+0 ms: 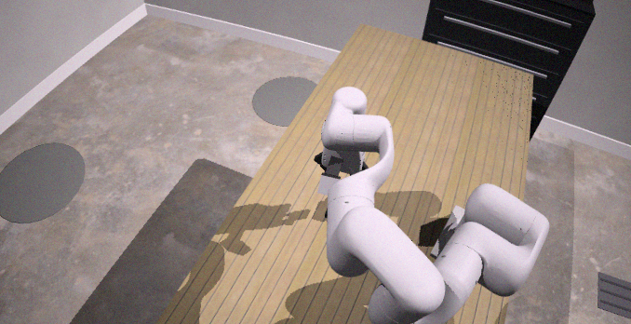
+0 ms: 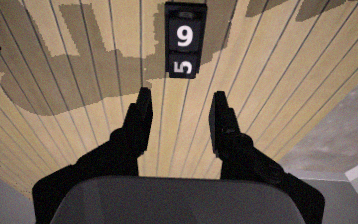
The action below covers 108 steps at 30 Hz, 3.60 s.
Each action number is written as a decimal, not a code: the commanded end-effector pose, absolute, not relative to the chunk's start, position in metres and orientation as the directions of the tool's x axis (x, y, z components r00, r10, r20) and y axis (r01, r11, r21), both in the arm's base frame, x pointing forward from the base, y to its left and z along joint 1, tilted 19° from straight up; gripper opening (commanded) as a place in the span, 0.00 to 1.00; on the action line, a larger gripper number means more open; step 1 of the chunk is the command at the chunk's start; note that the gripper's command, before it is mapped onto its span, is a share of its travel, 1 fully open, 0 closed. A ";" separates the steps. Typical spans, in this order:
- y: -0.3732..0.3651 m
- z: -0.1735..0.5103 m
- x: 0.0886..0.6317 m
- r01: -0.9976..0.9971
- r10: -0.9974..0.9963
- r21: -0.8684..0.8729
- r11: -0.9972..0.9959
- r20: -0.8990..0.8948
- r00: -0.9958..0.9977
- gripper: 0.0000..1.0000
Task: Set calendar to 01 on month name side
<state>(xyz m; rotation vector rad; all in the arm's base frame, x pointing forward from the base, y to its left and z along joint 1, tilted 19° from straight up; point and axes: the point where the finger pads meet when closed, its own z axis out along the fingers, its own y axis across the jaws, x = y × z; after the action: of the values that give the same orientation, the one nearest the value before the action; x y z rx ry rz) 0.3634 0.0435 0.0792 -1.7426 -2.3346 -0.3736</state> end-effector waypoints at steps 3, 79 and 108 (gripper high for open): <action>0.043 0.080 0.364 0.959 0.907 0.083 0.271 0.310 -0.284 0.47; 0.058 0.036 0.364 0.959 0.907 0.083 0.272 0.310 -0.284 0.47; 0.060 0.031 0.364 0.959 0.907 0.083 0.272 0.310 -0.284 0.47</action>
<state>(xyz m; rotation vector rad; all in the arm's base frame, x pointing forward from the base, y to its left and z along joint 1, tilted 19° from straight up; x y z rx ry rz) 0.3628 0.0600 0.0300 -1.7406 -2.3362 -0.3741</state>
